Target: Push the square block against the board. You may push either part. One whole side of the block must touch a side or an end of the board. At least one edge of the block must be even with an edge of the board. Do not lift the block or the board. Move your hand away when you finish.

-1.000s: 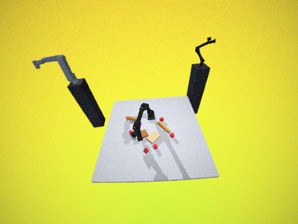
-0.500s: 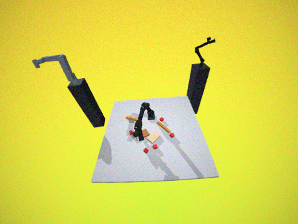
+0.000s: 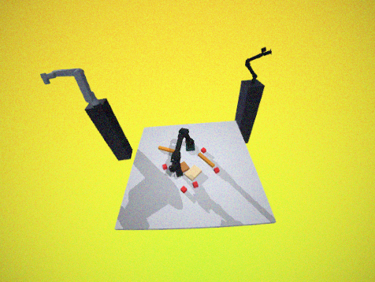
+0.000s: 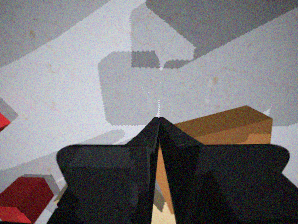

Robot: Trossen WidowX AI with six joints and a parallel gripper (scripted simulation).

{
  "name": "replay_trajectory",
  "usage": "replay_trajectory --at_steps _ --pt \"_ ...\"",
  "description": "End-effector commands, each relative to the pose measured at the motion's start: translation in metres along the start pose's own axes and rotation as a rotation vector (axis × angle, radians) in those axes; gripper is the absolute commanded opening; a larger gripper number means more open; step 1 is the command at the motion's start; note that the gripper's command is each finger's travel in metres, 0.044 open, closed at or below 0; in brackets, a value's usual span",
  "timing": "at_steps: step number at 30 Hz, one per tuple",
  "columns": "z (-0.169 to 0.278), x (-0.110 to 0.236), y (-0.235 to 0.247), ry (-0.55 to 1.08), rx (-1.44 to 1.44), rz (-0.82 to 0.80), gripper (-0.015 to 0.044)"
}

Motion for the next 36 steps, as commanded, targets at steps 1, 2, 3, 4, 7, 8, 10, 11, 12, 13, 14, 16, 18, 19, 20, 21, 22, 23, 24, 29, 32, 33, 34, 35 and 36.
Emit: replay_trajectory --at_steps 1,2,3,4,7,8,10,11,12,13,14,16,18,19,20,21,22,23,24,29,32,33,34,35,36 --pt "0.009 -0.006 -0.005 0.016 0.001 0.017 0.0000" --pt "0.010 -0.006 -0.005 0.016 0.001 0.017 0.0000" --pt "0.011 -0.006 -0.005 0.016 0.001 0.017 0.0000" --pt "0.012 -0.006 -0.006 0.016 0.001 0.017 0.0000" --pt "0.016 -0.006 -0.006 0.017 0.001 0.017 0.0000" --pt "0.017 -0.006 -0.007 0.017 0.001 0.017 0.0000" --pt "0.019 -0.006 -0.007 0.017 0.001 0.017 0.0000" --pt "0.020 -0.006 -0.008 0.017 0.001 0.017 0.0000" --pt "0.021 -0.006 -0.008 0.017 0.001 0.017 0.0000" --pt "0.022 -0.006 -0.008 0.017 0.001 0.017 0.0000" --pt "0.023 -0.006 -0.009 0.017 0.001 0.017 0.0000" --pt "0.025 -0.006 -0.009 0.017 0.001 0.018 0.0000" --pt "0.024 -0.006 -0.009 0.017 0.001 0.018 0.0000" --pt "0.024 -0.006 -0.009 0.017 0.001 0.017 0.0000" --pt "0.023 -0.006 -0.009 0.017 0.001 0.017 0.0000" --pt "0.021 -0.006 -0.008 0.017 0.001 0.017 0.0000" --pt "0.020 -0.006 -0.008 0.017 0.001 0.017 0.0000" --pt "0.018 -0.006 -0.007 0.017 0.001 0.017 0.0000" --pt "0.017 -0.006 -0.007 0.017 0.001 0.017 0.0000" --pt "0.009 -0.006 -0.004 0.016 0.001 0.017 0.0000" --pt "0.004 -0.006 -0.003 0.016 0.001 0.017 0.0000" --pt "0.003 -0.006 -0.003 0.016 0.001 0.017 0.0000" --pt "0.001 -0.006 -0.002 0.015 0.001 0.017 0.0000" --pt "0.000 -0.006 -0.002 0.015 0.001 0.017 0.0000" --pt "-0.002 -0.006 -0.002 0.015 0.001 0.017 0.0000"
Point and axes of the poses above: the point midway between the two fingers, 35 mm back from their tips, its own x axis back along the fingers, its own y axis across the jaws, z = x × y, the point moved 2 cm from there along x, back along the fingers, and after that the axes turned 9 degrees about -x, right-handed, at the moved point
